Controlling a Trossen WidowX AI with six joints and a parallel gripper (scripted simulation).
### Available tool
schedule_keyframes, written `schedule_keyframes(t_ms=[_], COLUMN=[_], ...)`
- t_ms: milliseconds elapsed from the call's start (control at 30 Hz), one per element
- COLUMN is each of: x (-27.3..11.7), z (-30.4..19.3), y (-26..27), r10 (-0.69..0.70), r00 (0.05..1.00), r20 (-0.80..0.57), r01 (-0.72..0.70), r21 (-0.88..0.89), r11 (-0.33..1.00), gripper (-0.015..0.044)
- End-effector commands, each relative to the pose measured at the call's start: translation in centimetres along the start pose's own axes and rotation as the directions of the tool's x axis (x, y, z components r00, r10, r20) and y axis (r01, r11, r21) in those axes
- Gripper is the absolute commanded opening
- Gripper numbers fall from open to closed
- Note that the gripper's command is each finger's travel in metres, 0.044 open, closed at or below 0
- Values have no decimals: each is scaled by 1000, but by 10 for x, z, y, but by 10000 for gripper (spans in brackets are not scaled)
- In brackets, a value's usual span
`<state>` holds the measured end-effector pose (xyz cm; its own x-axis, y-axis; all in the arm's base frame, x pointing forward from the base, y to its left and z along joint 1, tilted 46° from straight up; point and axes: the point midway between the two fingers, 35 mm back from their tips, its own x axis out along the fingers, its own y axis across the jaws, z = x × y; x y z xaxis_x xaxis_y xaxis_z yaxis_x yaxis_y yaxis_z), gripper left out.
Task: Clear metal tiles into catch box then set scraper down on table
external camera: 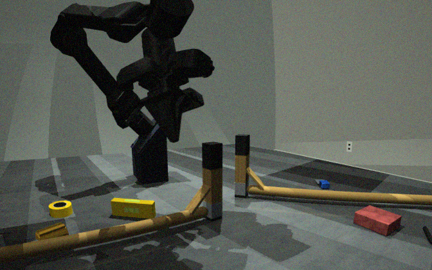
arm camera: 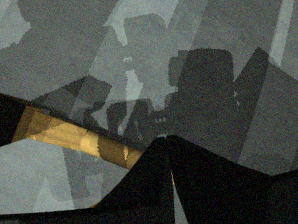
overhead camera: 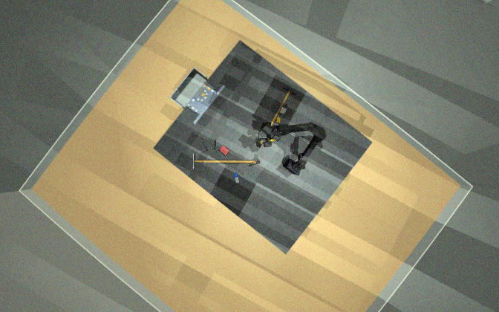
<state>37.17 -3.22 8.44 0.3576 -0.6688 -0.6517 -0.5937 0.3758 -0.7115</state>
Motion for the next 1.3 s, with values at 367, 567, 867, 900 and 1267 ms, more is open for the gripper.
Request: schedule_keyframes(t_ms=[367,567,867,900,1267], x=[-5,-9,-18,-20,-35], z=[-44,-64,-98,-102,-144], y=[-43,-58,-78,-80,-99], r10=[84,120,176,182,248], r00=[989,978,956,953,917], r20=[-122,-168,-234,-241,-311], r01=[-121,-185,-285,-296,-397], r21=[-340,-458,-611,-626,-755], r11=[932,869,739,722,522], gripper=[0,0,0,0,0])
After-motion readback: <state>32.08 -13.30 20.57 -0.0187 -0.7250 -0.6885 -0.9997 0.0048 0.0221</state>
